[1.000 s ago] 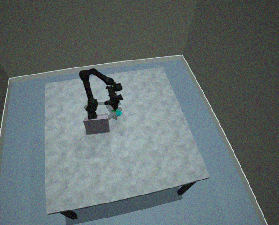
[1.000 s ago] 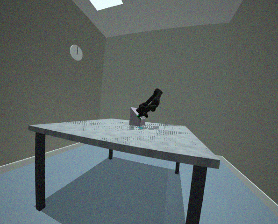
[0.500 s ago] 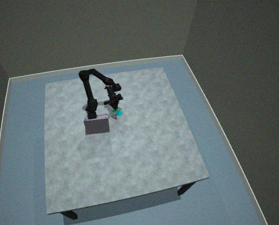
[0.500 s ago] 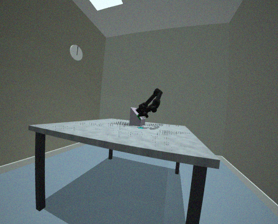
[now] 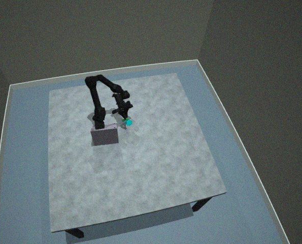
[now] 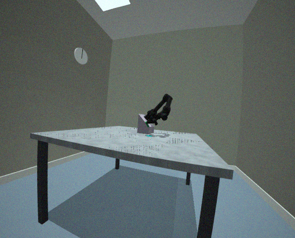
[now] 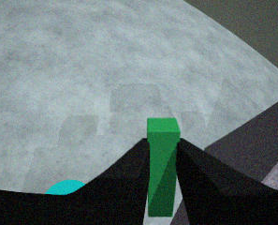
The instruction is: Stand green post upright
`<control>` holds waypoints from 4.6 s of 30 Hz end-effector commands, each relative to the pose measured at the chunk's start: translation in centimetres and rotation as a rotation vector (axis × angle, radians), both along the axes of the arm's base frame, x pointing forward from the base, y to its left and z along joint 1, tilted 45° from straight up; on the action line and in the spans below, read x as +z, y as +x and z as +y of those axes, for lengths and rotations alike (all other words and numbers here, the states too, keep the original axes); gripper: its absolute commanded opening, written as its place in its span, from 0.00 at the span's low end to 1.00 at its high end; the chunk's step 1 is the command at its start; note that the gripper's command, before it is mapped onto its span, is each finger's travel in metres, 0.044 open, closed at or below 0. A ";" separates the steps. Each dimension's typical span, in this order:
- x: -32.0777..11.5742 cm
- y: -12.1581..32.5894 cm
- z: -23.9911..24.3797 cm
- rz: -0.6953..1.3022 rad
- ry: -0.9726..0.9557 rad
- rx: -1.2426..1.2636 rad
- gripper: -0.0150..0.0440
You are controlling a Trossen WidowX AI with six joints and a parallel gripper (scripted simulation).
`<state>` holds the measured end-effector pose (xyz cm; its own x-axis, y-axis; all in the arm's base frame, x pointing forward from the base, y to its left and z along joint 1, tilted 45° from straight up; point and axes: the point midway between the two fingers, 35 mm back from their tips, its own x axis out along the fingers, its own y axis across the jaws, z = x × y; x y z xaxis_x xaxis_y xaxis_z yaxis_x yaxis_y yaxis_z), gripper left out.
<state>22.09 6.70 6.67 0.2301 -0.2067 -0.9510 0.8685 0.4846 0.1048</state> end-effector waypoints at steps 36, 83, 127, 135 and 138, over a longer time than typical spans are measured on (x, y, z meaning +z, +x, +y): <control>1.3 0.4 0.1 -0.199 -0.122 -0.074 0.29; 3.6 0.7 0.8 -0.485 -0.200 -0.147 0.29; 4.3 1.0 2.2 -0.637 -0.203 -0.175 0.29; 2.7 1.5 4.1 -0.635 -0.202 -0.175 0.29; 2.0 1.6 4.8 -0.634 -0.202 -0.175 0.29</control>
